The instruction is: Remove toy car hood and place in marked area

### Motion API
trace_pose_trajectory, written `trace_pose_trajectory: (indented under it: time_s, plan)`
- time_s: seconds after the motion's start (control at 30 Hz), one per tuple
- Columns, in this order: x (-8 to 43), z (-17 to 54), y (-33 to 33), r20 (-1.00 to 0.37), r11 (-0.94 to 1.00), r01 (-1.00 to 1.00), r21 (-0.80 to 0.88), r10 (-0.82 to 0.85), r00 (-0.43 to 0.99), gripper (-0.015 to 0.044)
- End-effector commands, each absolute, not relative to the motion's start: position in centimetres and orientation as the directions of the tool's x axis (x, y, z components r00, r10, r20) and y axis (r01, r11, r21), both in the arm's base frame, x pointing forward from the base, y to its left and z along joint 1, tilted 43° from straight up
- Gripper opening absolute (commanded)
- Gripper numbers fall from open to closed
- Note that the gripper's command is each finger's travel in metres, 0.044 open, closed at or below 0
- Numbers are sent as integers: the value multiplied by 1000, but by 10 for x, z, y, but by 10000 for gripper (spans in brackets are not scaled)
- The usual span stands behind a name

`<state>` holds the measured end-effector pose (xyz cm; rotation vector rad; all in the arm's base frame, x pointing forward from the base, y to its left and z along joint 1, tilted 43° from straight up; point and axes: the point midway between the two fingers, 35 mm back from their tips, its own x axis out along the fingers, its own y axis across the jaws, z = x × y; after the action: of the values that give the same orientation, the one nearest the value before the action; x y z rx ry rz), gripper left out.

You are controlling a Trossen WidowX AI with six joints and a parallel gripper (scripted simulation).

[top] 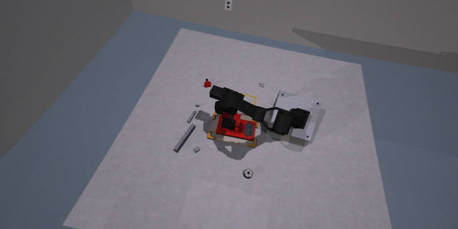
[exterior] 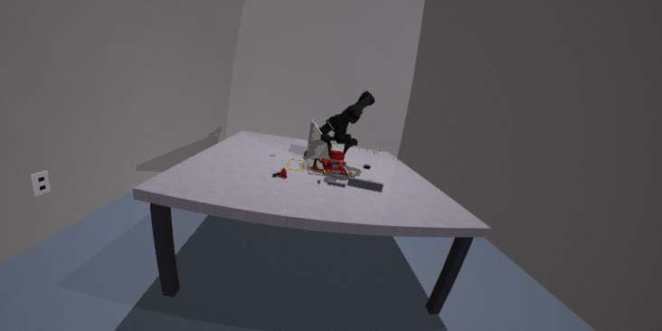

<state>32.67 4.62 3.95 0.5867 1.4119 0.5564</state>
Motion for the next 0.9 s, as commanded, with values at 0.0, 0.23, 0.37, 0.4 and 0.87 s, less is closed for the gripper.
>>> trace_pose_trajectory:
  time_s: [0.0,0.23,0.37,0.4,0.87]
  plan:
    - [327,58,32,-738,743,-22,669,668,98,0]
    - [330,43,25,-740,744,-12,668,666,95,0]
    - [332,30,7,-746,750,-12,662,659,97,0]
    - [332,26,3,-747,751,-12,660,658,97,0]
    - [328,-22,-58,-756,761,-12,649,647,98,0]
